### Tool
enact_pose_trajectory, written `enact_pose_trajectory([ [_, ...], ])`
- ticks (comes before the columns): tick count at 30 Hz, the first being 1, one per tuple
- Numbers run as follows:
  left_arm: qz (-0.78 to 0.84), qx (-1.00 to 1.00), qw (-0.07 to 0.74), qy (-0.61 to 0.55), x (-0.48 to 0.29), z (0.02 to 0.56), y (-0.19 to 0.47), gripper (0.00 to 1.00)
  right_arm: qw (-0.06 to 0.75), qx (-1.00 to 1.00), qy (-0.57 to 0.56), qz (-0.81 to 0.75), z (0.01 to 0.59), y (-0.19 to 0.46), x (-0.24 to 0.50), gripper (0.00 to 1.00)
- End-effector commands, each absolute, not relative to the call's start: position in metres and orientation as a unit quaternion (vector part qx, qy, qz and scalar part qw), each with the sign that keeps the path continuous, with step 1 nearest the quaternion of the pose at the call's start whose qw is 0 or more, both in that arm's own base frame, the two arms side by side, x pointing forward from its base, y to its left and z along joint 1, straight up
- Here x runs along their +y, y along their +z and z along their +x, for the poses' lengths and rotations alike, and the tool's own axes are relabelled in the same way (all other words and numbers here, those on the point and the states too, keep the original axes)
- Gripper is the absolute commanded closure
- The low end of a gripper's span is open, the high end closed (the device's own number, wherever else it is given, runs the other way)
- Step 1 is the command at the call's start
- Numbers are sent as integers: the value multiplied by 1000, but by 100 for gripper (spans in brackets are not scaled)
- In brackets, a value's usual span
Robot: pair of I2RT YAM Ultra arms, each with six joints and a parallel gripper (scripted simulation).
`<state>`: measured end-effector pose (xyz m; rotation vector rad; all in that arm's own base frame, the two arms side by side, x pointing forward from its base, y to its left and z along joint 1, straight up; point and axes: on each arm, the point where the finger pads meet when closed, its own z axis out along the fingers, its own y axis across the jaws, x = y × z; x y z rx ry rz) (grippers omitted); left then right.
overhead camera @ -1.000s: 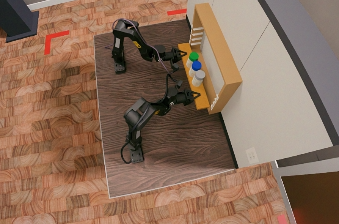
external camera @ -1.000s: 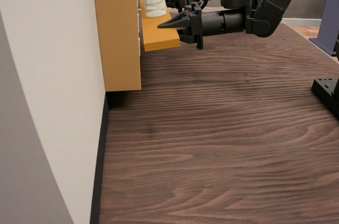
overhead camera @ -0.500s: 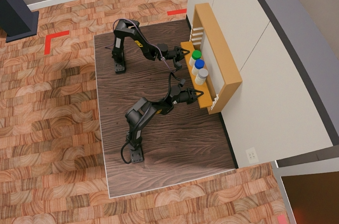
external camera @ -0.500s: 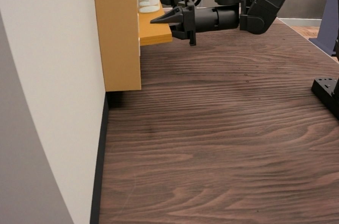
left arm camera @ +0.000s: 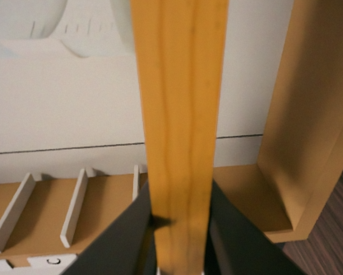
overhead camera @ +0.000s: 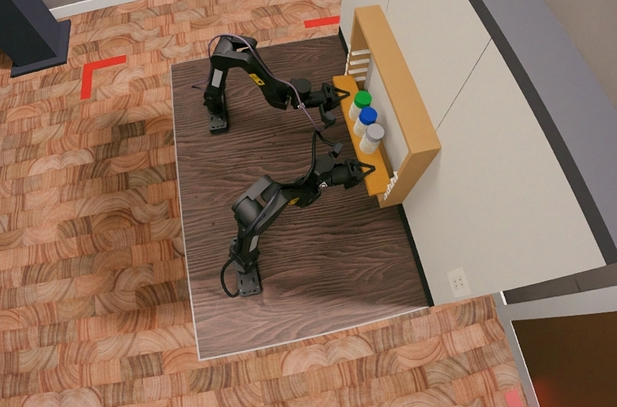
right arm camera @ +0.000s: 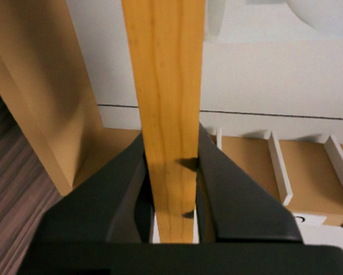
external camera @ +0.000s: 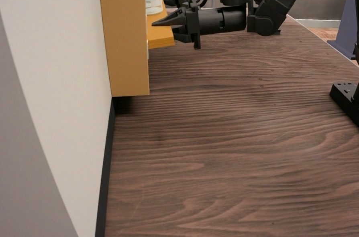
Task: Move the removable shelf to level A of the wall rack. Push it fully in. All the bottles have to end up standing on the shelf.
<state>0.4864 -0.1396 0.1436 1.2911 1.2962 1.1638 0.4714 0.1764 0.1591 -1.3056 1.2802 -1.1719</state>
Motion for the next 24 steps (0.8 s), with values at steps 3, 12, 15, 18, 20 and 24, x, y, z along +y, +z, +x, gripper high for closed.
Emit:
enact_pose_trajectory([
  [3,496,504,496,504,-138,508,185,100,496,504,-504,-496,490,200,173,100],
  [12,496,504,496,504,-137,517,187,100,496,504,-504,-496,499,202,173,100],
  [15,496,504,496,504,-137,520,188,100,496,504,-504,-496,503,202,173,100],
  [18,496,504,496,504,-137,524,189,100,496,504,-504,-496,507,203,173,100],
  [20,496,504,496,504,-137,527,189,100,496,504,-504,-496,509,203,173,100],
  [24,496,504,496,504,-137,529,189,100,496,504,-504,-496,512,204,173,100],
])
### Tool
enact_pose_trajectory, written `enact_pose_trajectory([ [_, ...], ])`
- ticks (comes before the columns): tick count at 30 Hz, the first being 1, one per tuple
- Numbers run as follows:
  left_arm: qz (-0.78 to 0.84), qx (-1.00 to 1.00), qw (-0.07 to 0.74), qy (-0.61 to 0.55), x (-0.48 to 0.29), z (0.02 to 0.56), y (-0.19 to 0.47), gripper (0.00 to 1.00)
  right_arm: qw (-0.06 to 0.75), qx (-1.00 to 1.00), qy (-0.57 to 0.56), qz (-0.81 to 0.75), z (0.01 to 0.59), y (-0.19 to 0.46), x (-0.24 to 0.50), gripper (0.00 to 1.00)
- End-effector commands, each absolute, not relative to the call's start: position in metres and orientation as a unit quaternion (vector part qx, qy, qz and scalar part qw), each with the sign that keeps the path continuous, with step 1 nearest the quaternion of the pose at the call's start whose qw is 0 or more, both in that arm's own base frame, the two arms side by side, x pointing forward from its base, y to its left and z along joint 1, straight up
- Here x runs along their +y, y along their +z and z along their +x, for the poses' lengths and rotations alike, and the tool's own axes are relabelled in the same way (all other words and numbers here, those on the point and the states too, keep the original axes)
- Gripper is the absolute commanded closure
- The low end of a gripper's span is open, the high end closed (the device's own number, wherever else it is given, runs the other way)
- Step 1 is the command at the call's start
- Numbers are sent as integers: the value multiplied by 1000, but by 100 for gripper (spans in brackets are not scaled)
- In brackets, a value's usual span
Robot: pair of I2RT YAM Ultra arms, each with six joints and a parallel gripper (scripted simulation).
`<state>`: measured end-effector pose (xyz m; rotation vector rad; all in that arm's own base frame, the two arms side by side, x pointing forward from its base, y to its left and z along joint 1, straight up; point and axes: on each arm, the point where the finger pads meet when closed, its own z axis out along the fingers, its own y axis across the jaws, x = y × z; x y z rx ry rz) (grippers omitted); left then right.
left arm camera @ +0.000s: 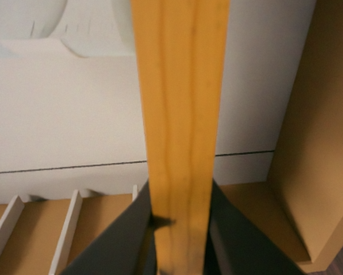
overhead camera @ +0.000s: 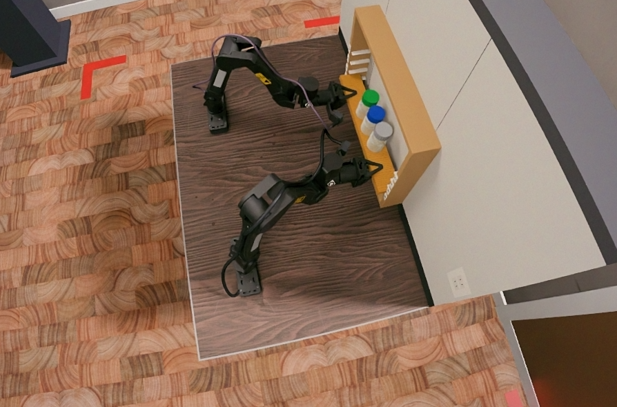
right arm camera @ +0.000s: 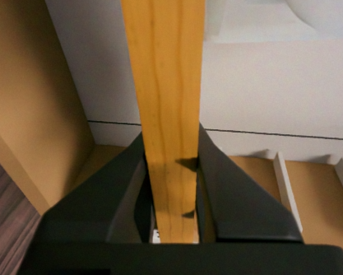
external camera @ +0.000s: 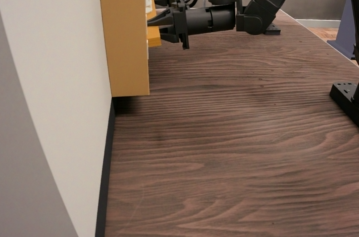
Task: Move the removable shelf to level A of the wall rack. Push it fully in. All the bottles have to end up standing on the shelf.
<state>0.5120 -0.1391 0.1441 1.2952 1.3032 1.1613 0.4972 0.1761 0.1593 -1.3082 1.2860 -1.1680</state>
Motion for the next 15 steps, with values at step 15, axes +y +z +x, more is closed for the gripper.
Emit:
enact_pose_trajectory([
  [15,496,504,496,504,-137,546,192,100,496,504,-504,-496,528,205,173,100],
])
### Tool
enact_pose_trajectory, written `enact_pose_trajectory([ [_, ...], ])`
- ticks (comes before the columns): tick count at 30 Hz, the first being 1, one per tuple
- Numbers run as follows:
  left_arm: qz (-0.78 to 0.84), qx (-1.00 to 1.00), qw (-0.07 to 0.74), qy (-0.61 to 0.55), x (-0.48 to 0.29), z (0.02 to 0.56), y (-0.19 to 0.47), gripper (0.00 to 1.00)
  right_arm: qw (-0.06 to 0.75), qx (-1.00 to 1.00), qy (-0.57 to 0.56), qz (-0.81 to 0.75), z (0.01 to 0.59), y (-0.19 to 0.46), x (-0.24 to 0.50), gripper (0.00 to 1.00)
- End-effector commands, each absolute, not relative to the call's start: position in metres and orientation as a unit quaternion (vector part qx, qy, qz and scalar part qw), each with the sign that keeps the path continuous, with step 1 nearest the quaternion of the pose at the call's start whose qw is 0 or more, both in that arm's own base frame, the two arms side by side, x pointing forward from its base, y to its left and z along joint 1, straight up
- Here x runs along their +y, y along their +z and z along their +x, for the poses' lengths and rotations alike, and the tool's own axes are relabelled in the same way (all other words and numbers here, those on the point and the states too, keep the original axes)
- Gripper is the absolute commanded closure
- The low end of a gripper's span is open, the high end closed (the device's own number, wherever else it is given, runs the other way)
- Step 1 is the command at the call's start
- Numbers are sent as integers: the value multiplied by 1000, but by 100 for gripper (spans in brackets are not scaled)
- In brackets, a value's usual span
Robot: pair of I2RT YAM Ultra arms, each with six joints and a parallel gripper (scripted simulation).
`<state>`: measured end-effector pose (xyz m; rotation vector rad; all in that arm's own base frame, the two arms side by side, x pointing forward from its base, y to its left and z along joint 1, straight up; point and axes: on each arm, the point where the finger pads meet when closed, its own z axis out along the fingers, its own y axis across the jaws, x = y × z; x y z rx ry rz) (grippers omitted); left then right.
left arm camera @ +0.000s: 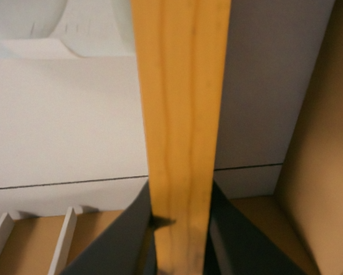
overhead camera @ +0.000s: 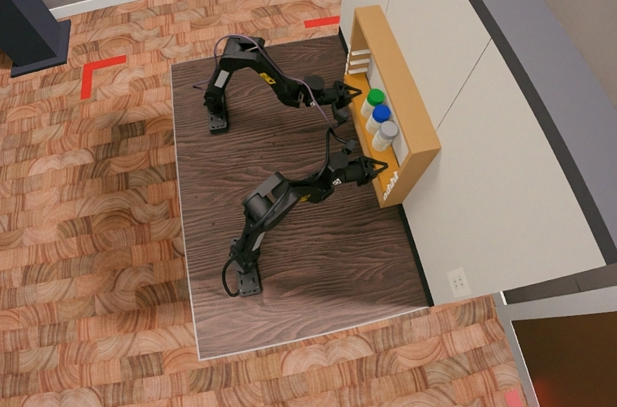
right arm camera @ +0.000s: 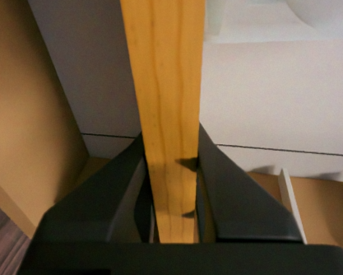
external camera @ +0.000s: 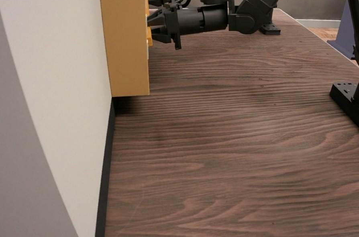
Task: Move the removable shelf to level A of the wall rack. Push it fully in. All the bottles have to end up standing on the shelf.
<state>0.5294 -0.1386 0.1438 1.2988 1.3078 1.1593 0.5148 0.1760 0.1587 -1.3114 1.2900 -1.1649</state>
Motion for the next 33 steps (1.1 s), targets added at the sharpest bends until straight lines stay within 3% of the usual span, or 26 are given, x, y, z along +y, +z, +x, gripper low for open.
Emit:
enact_pose_trajectory([
  [1,496,504,496,504,-137,546,192,100,496,504,-504,-496,528,205,173,100],
  [33,496,504,496,504,-137,546,199,100,496,504,-504,-496,528,211,173,100],
])
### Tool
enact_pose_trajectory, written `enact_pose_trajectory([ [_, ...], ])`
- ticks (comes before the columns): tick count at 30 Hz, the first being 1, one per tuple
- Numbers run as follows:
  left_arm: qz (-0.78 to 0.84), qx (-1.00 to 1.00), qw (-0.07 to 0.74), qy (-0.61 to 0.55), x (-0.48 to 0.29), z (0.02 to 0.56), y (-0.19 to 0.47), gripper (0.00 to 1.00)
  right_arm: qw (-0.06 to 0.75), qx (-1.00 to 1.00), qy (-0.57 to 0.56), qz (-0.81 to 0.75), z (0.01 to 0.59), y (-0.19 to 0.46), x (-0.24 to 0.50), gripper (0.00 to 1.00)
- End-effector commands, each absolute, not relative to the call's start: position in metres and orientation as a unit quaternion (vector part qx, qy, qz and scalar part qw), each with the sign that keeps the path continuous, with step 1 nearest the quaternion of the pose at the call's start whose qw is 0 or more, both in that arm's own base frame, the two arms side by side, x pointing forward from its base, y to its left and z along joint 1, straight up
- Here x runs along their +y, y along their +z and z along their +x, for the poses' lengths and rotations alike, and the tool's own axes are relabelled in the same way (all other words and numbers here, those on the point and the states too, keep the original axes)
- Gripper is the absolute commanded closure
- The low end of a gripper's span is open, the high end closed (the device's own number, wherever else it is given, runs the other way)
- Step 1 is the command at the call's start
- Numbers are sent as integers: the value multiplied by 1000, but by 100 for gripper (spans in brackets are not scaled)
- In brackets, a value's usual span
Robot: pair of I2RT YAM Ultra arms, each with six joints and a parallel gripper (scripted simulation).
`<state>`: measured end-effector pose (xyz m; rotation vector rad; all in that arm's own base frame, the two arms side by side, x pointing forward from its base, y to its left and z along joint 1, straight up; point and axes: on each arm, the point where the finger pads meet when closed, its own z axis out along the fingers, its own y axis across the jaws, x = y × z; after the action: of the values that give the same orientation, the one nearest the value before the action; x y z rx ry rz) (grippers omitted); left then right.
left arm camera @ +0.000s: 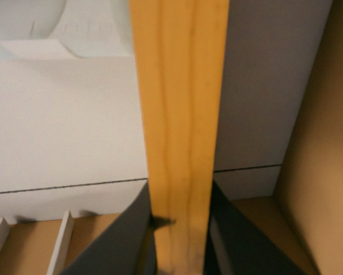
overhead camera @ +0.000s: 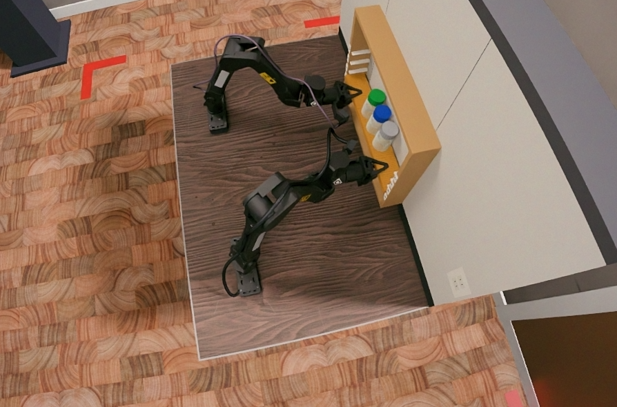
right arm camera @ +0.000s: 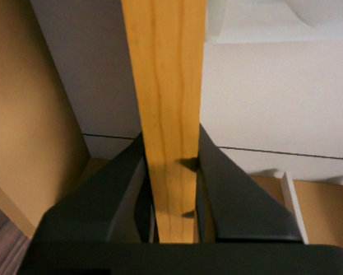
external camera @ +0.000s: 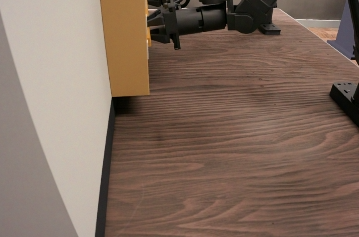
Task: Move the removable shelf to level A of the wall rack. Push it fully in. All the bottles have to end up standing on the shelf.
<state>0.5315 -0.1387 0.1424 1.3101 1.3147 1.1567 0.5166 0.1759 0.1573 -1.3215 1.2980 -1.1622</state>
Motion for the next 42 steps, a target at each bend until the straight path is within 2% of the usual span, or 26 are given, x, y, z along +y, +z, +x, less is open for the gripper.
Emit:
enact_pose_trajectory([
  [1,496,504,496,504,-137,546,199,100,496,504,-504,-496,528,211,173,100],
  [42,496,504,496,504,-137,546,211,100,496,504,-504,-496,528,223,173,100],
])
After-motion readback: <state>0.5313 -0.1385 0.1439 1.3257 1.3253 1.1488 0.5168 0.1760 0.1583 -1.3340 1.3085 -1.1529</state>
